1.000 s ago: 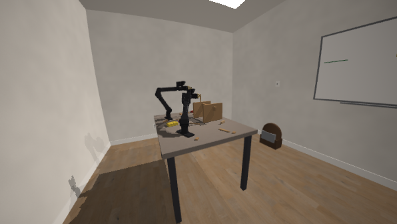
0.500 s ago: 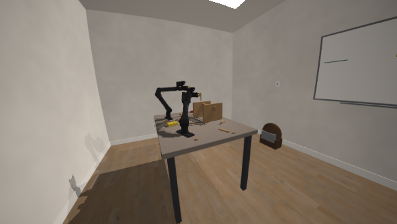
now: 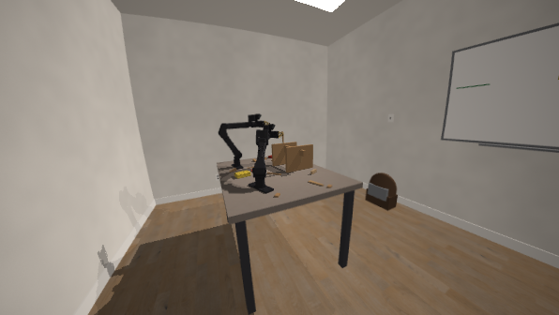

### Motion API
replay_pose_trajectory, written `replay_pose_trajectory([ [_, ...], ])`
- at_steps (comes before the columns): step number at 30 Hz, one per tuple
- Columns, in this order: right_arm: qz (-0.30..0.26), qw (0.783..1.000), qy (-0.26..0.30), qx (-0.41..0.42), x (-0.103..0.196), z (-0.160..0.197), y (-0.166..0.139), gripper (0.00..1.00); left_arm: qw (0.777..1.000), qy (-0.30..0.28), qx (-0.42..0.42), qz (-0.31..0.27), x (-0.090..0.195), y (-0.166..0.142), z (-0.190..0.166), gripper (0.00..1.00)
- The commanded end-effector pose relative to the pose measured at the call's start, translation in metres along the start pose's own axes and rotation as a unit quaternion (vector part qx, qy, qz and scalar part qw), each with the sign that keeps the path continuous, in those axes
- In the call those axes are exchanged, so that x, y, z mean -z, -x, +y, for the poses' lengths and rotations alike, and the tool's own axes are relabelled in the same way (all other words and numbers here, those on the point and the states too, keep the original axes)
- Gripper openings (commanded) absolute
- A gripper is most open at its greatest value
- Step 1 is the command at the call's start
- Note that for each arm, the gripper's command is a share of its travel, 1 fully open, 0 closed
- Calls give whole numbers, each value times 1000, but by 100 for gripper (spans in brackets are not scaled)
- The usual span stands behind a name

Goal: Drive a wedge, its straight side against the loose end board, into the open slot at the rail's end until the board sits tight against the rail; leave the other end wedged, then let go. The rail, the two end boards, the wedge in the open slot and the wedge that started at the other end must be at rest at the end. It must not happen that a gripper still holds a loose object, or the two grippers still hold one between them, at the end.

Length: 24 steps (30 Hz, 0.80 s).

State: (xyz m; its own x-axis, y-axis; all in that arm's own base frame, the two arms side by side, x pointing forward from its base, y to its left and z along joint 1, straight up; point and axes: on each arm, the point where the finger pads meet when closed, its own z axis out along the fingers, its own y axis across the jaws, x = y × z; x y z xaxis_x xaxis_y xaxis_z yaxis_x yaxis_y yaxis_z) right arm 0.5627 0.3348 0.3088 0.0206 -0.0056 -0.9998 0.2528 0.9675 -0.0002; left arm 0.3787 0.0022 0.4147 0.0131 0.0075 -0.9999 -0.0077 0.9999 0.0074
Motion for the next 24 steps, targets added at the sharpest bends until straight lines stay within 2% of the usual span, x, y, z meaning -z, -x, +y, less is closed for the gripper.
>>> replay_pose_trajectory([
  [1,-16,1000,2,-22,7,-5,24,1,999,-1,3,-33,9,29,0,42],
  [9,-20,999,3,-28,8,-4,27,1,999,-1,3,-33,9,29,0,42],
  [10,-13,1000,-1,-18,5,-5,11,1,999,-1,3,-33,9,29,0,42],
  [24,-19,999,1,-30,7,-4,12,1,999,-1,3,-33,9,29,0,42],
])
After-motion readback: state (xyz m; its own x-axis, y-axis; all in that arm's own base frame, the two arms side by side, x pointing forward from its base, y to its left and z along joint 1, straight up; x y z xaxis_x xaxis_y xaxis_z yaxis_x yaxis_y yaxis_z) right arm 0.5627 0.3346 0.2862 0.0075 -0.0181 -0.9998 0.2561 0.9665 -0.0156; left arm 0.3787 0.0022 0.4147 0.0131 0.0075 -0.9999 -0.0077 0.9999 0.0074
